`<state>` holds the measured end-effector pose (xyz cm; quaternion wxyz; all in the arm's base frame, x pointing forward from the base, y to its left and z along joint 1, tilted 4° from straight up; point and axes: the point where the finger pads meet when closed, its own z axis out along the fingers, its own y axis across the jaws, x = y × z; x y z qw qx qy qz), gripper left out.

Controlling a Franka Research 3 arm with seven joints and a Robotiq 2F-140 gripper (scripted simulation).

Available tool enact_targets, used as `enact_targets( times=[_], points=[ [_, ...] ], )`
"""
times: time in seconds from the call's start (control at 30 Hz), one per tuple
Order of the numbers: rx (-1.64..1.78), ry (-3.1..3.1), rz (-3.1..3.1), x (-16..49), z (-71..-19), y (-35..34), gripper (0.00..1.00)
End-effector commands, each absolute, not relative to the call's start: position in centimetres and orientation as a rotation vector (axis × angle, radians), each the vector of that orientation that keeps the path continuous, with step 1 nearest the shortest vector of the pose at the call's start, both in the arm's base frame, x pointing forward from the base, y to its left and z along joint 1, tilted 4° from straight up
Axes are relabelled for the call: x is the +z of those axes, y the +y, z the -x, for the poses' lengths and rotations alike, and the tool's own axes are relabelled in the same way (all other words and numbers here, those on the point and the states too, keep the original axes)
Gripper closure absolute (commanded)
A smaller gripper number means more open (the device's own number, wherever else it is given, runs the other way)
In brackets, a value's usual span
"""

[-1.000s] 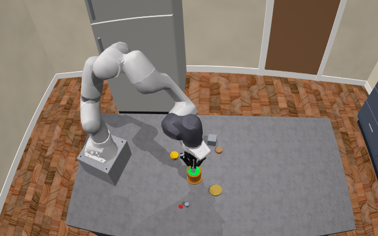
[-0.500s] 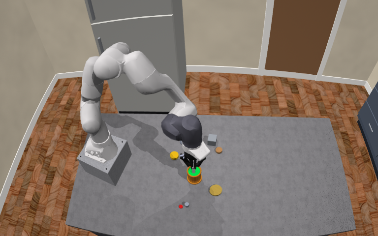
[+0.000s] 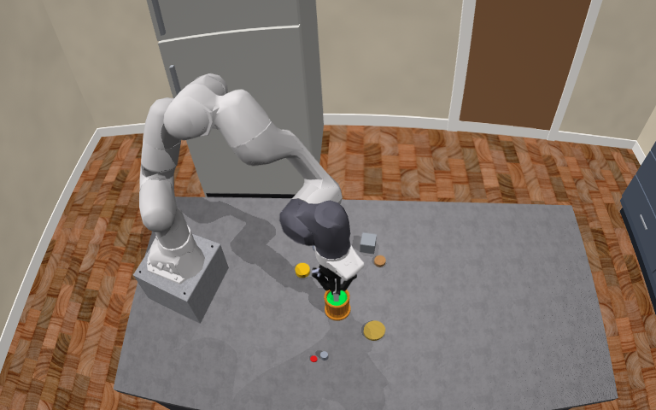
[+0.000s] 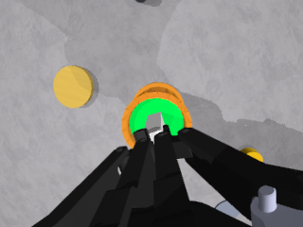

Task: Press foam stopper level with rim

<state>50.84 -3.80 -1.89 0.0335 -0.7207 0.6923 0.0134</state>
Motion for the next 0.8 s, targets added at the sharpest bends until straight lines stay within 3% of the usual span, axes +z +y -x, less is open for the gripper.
enact_targets(
  times=[0.0, 0.77],
  points=[
    [0.053, 2.123, 2.234, -2.63, -50.20, -3.67, 1.00],
    [0.053, 2.123, 2.234, -3.54, -49.88, -3.58, 1.00]
  ],
)
